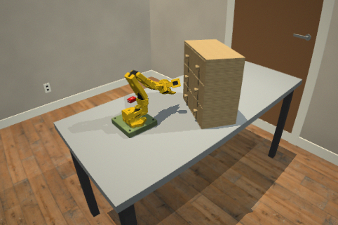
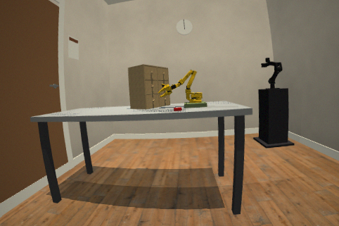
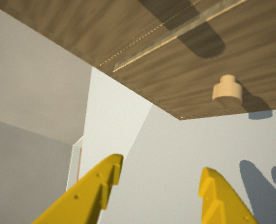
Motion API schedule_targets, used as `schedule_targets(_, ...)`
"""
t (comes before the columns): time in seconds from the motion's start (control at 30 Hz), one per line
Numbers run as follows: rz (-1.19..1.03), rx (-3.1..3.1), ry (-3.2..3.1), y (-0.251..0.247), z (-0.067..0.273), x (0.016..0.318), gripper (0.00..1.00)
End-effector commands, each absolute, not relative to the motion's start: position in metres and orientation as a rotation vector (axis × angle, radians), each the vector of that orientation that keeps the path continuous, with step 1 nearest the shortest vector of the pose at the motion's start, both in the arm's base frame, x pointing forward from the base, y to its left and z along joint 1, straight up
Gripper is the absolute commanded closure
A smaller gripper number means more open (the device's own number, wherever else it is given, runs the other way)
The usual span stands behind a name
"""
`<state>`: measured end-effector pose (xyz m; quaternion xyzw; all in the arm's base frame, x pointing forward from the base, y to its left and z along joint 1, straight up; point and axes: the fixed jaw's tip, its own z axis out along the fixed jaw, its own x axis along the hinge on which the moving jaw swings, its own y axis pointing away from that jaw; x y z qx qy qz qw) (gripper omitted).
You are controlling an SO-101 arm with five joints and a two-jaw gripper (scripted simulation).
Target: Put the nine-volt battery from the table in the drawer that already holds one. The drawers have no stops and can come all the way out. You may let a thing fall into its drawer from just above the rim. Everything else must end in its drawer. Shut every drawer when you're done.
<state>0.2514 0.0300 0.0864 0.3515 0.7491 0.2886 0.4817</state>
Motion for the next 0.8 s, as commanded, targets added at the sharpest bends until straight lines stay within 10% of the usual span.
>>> schedule_targets(0.0,0.701,0.878,1.788,0.024,0.077,0.264,0.79)
schedule_targets(0.77,0.692,0.89,1.752,0.017,0.07,0.274,0.79)
